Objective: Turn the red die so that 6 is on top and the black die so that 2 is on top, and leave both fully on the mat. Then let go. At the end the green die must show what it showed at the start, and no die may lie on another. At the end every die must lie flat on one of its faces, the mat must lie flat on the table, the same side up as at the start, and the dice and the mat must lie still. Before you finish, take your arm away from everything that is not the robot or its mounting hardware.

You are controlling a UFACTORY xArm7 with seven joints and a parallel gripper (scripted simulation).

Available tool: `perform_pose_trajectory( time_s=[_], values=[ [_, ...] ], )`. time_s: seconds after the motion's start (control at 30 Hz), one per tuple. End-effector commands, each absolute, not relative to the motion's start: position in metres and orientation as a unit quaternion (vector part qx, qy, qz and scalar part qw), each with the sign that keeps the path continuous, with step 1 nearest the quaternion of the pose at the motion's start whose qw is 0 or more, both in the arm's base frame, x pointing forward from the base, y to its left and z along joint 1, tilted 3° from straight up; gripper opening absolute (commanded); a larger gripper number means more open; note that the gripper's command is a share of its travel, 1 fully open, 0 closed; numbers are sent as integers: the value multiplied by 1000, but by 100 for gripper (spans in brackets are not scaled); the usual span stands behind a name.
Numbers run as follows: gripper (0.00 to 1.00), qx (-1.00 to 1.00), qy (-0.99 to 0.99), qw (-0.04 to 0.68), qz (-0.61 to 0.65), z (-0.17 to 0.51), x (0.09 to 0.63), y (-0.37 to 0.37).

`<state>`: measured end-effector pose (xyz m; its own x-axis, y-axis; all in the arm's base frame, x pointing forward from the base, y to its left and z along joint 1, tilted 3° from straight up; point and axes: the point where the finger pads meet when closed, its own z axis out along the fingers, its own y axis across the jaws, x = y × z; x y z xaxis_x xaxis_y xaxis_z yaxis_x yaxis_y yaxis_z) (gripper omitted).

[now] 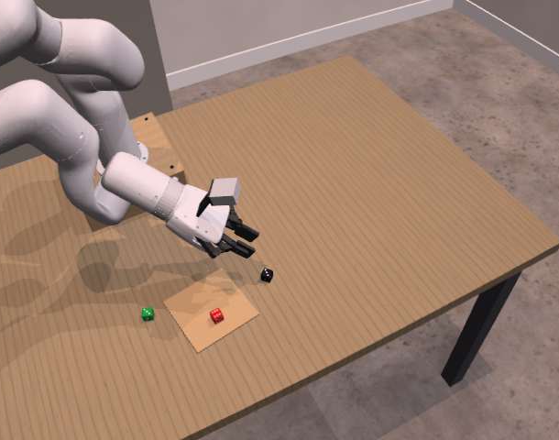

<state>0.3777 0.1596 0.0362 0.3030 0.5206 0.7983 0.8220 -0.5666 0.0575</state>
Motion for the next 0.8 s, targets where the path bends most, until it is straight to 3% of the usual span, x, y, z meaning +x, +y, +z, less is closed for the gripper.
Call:
perform_pose_trajectory(
  time_s=[0.0,0.77],
  values=[
    [36,-816,-442,151,-341,41,383,168],
    [36,-875,-464,36,-132,56,399,190]
  ],
)
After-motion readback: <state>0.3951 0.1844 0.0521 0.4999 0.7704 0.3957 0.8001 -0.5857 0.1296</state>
